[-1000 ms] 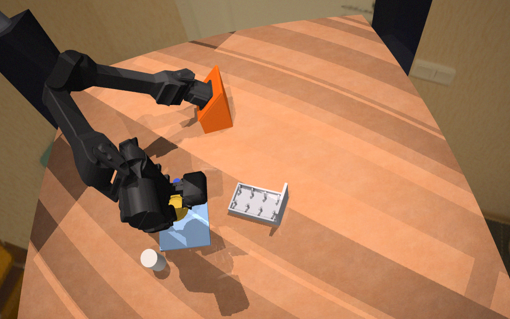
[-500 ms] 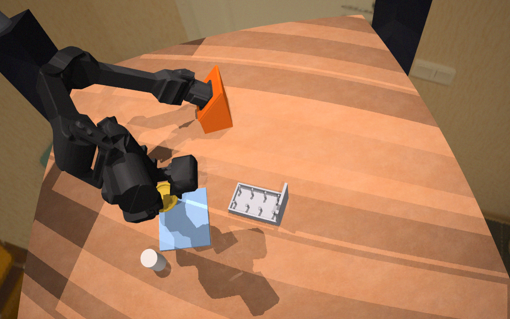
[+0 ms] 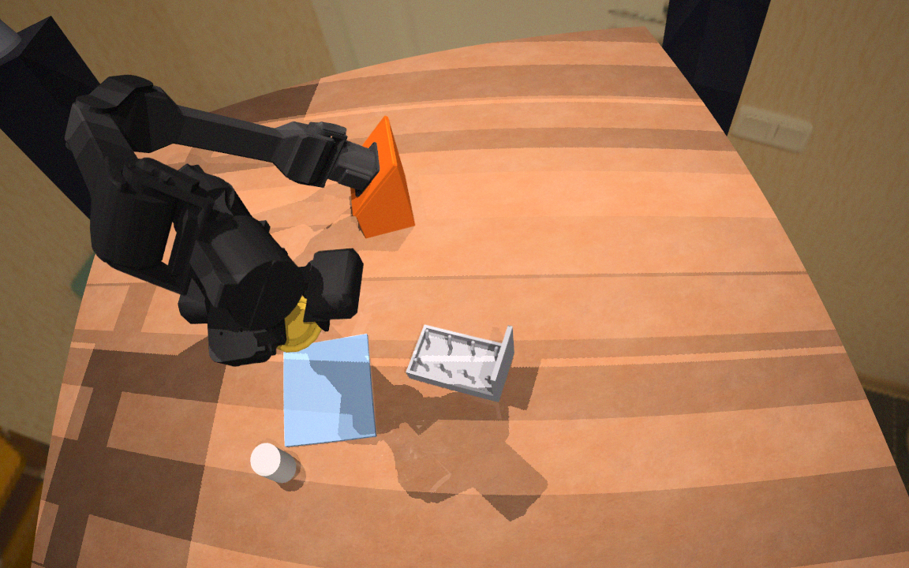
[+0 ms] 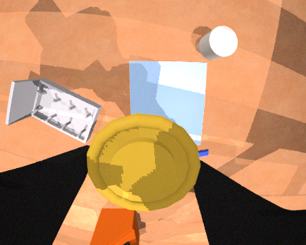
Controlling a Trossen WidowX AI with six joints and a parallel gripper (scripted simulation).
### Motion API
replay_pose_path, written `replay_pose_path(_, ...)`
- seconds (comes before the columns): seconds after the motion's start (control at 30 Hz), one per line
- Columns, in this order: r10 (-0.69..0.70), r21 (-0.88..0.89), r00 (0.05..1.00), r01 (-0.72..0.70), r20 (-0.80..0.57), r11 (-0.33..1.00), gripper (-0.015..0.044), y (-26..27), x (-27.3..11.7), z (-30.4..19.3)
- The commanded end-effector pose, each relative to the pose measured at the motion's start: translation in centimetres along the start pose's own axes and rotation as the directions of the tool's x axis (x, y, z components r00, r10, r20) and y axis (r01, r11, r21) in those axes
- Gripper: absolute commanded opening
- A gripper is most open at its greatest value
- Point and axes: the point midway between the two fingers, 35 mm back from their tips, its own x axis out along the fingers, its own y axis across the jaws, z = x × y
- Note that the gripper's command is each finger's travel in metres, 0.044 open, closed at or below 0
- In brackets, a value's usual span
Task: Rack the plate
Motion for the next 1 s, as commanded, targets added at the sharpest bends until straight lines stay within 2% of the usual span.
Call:
replay_pose_path(0.0, 0.000, 0.089, 1.000, 0.000, -0.007, 0.996, 0.0000, 2.4, 0.0, -2.0)
replay_pose_path(0.2, -0.005, 0.280, 1.000, 0.007, -0.008, 0.960, 0.0000, 5.4, 0.2, -5.7)
replay_pose_path(0.37, -0.006, 0.301, 1.000, 0.009, -0.008, 0.954, 0.0000, 5.7, 0.2, -6.1)
replay_pose_path(0.63, 0.082, 0.199, 0.992, -0.061, -0.099, 0.978, 0.0000, 6.5, 2.2, -6.6)
replay_pose_path(0.97, 0.235, 0.054, 0.950, -0.229, -0.204, 0.972, 0.0000, 7.9, 4.8, -7.2)
